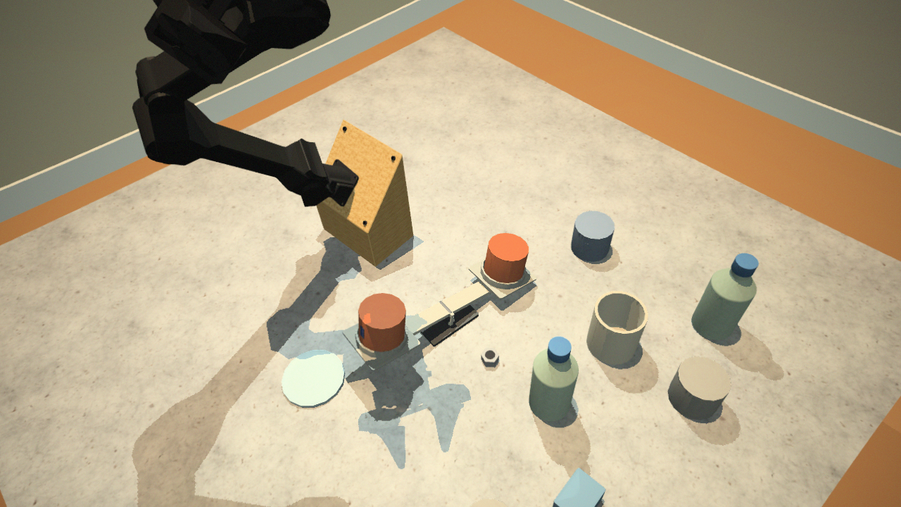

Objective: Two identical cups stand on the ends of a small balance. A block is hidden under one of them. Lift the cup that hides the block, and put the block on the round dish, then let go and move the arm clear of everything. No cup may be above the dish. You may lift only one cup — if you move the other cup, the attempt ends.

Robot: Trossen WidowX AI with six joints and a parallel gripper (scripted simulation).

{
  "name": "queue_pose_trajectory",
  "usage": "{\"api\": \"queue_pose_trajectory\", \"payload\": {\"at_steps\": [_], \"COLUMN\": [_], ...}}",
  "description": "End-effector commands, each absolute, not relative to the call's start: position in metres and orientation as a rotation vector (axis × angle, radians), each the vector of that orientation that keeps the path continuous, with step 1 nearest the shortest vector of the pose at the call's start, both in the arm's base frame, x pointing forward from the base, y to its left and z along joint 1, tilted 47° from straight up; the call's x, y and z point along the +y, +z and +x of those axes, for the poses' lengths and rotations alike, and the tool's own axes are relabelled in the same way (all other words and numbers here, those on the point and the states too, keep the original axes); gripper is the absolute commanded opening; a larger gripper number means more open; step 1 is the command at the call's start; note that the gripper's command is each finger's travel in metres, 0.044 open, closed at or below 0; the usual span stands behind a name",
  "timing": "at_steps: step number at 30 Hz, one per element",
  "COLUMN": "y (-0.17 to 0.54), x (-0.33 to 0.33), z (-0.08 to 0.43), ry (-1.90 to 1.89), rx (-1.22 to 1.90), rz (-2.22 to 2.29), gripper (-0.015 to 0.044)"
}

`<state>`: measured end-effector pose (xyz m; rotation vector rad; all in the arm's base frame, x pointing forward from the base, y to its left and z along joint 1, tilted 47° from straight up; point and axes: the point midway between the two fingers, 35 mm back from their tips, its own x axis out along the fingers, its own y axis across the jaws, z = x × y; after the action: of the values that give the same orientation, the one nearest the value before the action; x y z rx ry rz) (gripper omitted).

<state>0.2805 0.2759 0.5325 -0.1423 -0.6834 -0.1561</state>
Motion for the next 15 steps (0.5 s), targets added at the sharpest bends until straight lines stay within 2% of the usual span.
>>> {"api": "queue_pose_trajectory", "payload": {"at_steps": [1, 2, 15], "y": [0.532, 0.529, 0.427], "x": [0.277, 0.280, 0.349], "z": [0.281, 0.282, 0.300], "ry": [-0.151, -0.137, 0.158], "rx": [-0.680, -0.671, -0.358], "rz": [-0.143, -0.145, -0.194], "gripper": [0.0426, 0.0440, 0.0440]}}
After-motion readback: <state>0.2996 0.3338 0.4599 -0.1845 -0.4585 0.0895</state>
